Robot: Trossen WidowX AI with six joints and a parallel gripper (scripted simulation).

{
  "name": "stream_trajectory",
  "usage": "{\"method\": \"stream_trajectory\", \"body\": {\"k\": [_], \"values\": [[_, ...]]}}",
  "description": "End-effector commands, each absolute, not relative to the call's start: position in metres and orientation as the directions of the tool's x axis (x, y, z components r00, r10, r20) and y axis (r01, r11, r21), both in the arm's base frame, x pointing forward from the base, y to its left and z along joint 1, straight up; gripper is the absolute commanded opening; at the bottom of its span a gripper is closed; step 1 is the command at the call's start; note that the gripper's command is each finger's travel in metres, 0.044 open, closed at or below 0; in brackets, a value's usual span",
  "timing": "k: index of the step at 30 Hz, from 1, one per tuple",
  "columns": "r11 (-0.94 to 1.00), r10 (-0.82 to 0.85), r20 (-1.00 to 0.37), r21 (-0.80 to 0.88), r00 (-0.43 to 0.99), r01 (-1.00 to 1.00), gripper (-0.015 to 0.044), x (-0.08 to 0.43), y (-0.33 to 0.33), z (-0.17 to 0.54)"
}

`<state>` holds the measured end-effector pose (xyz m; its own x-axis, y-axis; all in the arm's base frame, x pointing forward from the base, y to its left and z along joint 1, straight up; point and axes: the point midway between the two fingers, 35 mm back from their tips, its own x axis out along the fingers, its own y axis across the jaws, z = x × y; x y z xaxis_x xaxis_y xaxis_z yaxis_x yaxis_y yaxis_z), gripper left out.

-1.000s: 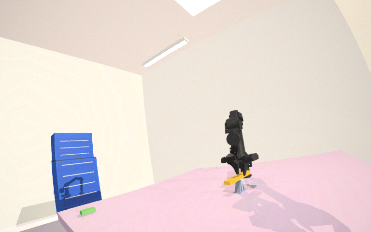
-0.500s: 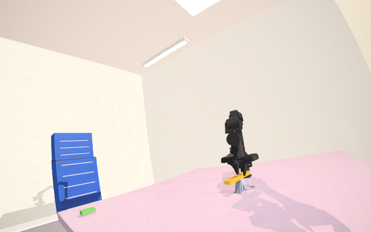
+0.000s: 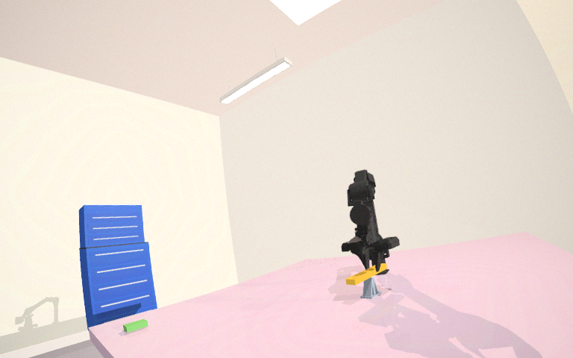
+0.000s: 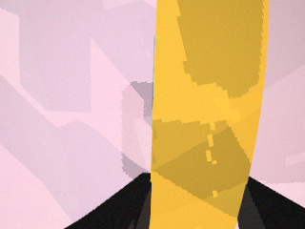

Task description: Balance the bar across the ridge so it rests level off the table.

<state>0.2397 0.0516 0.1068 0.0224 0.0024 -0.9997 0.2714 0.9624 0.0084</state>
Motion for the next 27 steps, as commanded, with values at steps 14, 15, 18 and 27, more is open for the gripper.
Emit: {"method": "stream_trajectory", "body": {"k": [14, 15, 18, 27], "values": [[0.962, 0.003, -1.000, 0.008, 0.022, 0.271, 0.0000, 0.2397, 0.0516, 0.1067], [0.962, 0.003, -1.000, 0.008, 0.022, 0.271, 0.0000, 0.2397, 0.0516, 0.1067], [0.962, 0.003, -1.000, 0.008, 0.022, 0.271, 0.0000, 0.2397, 0.0516, 0.1067], [0.962, 0.003, -1.000, 0.008, 0.022, 0.271, 0.0167, 0.2397, 0.0516, 0.1067]]}}
